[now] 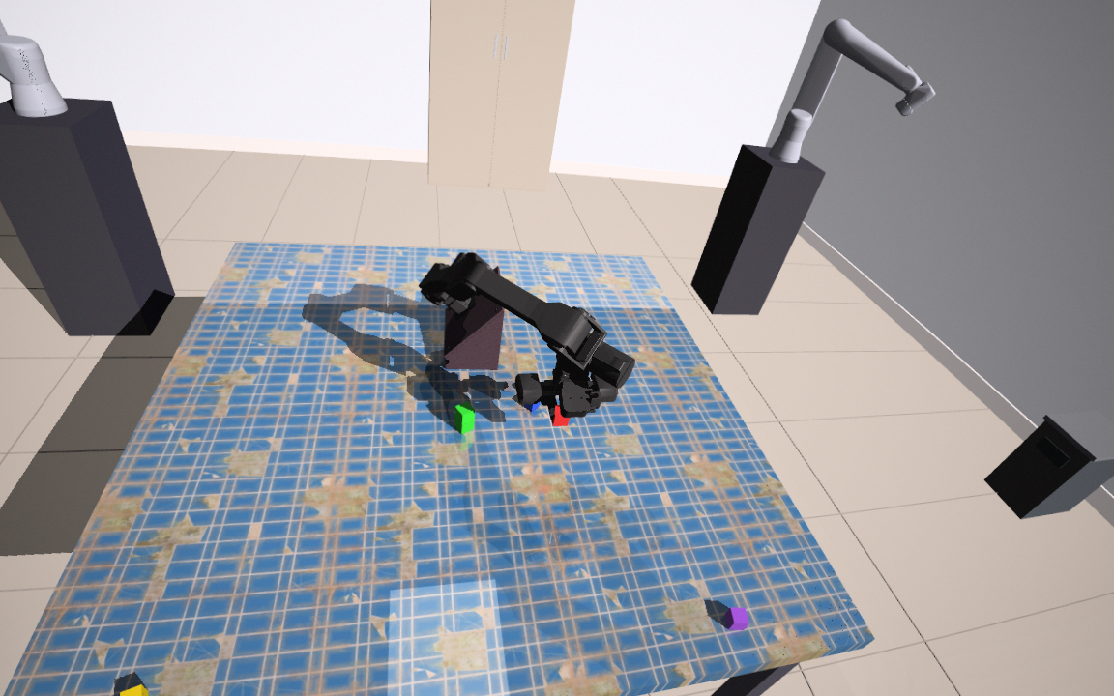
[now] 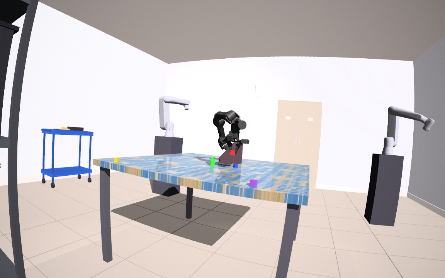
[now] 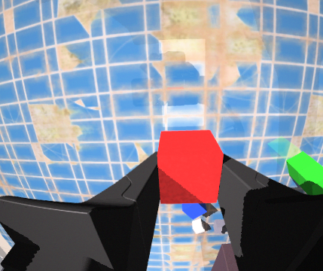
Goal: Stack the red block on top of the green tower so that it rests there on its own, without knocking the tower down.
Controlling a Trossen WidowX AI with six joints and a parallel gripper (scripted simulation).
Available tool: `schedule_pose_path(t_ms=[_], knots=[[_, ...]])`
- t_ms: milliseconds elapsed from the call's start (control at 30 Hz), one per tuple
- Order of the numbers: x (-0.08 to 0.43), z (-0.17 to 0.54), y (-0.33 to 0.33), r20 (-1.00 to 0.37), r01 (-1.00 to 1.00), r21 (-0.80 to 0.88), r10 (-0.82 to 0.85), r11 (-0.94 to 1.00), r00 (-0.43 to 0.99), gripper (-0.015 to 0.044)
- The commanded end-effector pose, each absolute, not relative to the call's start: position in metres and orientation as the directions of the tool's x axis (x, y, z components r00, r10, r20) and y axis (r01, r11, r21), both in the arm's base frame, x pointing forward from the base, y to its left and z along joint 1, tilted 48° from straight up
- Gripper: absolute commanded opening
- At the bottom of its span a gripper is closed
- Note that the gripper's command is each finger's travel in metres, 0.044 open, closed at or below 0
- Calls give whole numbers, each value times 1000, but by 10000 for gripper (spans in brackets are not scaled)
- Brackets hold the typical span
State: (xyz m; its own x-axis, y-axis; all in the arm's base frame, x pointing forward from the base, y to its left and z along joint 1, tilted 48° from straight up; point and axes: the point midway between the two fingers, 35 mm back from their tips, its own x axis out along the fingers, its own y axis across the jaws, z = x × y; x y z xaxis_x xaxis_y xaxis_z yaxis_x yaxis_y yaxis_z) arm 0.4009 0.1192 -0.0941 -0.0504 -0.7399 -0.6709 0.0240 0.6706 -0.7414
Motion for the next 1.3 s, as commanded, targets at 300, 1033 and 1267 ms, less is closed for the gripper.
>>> schedule_pose_path(t_ms=[300, 1033, 1267], knots=[[402, -80, 135, -675, 29, -738, -736, 675, -50, 0], [388, -22, 97, -675, 28, -738, -736, 675, -51, 0], [378, -4, 82, -674, 27, -738, -737, 674, -52, 0]])
